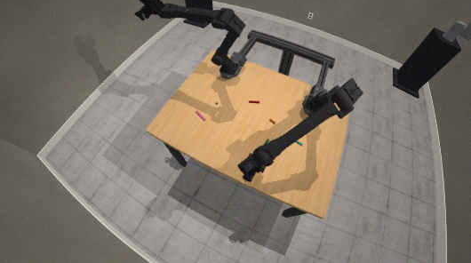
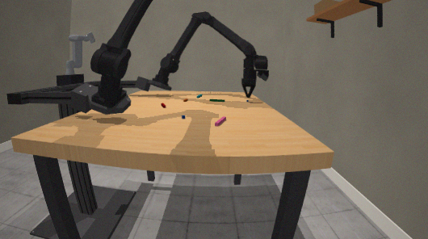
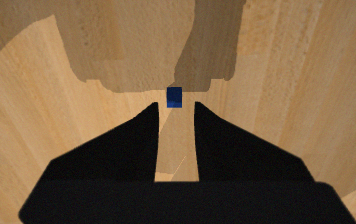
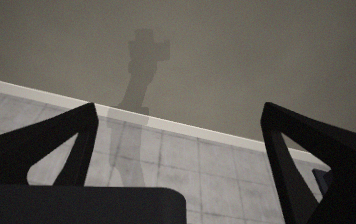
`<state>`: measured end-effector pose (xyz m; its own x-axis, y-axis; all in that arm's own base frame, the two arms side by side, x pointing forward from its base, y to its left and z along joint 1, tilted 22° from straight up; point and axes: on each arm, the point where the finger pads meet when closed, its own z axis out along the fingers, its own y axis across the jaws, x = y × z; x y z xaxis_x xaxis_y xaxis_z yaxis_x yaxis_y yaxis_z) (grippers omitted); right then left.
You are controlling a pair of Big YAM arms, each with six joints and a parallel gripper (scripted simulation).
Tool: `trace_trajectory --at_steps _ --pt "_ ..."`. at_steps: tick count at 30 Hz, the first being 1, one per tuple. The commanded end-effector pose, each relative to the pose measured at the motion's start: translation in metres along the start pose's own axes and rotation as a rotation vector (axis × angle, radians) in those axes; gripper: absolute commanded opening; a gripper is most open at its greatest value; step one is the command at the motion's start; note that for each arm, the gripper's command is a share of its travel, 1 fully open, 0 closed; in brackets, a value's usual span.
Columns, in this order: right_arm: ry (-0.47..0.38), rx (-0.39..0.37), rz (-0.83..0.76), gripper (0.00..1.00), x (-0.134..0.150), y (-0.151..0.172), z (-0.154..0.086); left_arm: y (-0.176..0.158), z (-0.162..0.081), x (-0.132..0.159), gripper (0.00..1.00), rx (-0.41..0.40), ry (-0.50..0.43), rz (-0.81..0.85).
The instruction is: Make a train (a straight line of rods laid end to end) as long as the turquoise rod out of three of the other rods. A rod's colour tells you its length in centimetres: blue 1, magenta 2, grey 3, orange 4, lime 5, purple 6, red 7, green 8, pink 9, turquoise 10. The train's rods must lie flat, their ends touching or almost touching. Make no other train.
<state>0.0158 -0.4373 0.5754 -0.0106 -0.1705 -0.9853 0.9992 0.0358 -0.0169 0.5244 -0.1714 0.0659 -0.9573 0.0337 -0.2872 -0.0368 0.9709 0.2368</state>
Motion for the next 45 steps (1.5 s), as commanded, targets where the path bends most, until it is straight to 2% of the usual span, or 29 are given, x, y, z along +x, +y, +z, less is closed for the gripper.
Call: trace_trajectory --at_steps 1,23,28,45 --pt "-0.087 0.023 0.012 1.00 -0.046 -0.010 0.003 0.005 0.015 0.001 0.23 -0.008 0.017 -0.002" --pt "-0.087 0.023 0.012 1.00 -0.046 -0.010 0.003 0.006 0.015 0.004 0.23 -0.007 0.014 -0.007" --pt "-0.087 0.023 0.012 1.00 -0.046 -0.010 0.003 0.010 -0.003 0.000 0.23 0.005 -0.015 -0.021" --pt "-0.087 0.023 0.012 1.00 -0.046 -0.010 0.003 0.010 -0.003 0.000 0.23 0.005 -0.016 -0.021"
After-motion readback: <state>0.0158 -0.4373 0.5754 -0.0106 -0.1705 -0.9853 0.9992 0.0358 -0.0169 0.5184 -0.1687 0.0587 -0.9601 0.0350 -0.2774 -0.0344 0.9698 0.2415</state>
